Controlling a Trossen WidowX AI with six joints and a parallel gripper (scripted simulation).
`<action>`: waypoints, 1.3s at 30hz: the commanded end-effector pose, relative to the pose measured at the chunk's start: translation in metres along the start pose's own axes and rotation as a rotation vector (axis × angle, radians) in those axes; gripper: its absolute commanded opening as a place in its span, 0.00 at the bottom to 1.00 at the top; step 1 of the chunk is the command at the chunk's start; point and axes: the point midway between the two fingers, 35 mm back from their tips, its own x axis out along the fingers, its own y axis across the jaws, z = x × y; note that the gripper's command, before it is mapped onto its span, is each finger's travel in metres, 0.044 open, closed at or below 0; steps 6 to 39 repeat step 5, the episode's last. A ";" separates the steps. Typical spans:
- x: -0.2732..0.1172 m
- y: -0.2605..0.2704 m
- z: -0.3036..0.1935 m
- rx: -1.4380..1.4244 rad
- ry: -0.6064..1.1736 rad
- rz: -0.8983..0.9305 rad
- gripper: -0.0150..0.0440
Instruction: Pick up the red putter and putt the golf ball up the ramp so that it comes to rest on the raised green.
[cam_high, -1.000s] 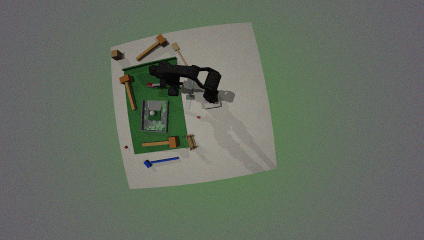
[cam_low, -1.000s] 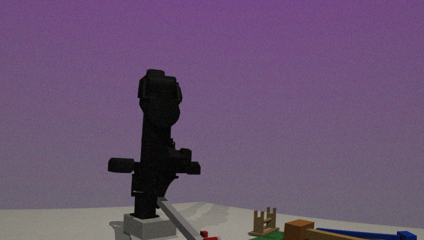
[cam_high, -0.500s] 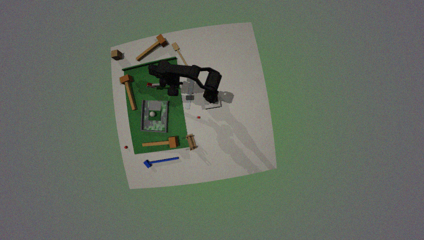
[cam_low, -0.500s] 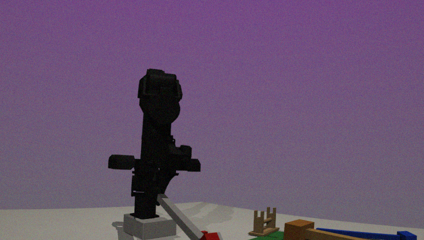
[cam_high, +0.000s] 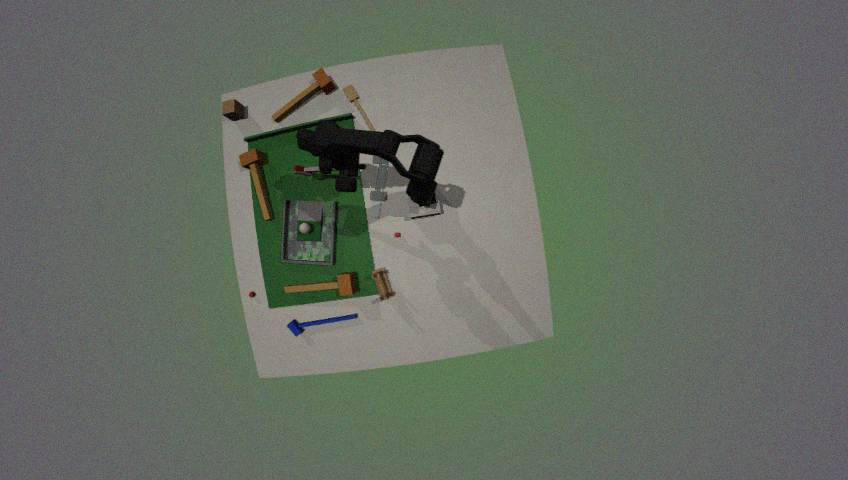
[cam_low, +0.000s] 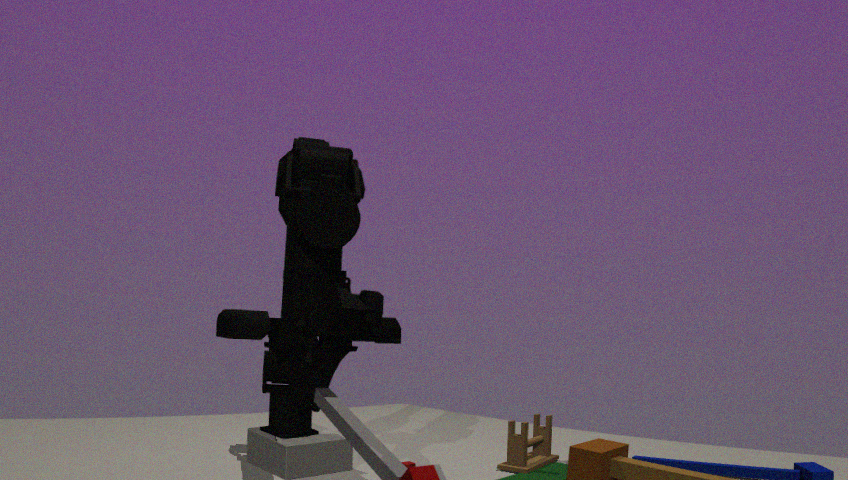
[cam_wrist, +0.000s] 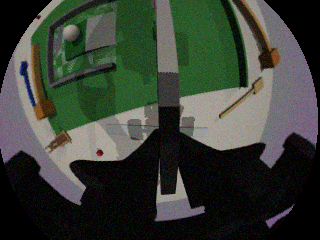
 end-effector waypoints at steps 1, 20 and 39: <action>0.000 0.000 0.001 0.000 -0.004 -0.001 0.25; 0.000 0.000 0.001 0.000 -0.004 -0.001 0.25; 0.000 0.000 0.001 0.000 -0.004 -0.001 0.25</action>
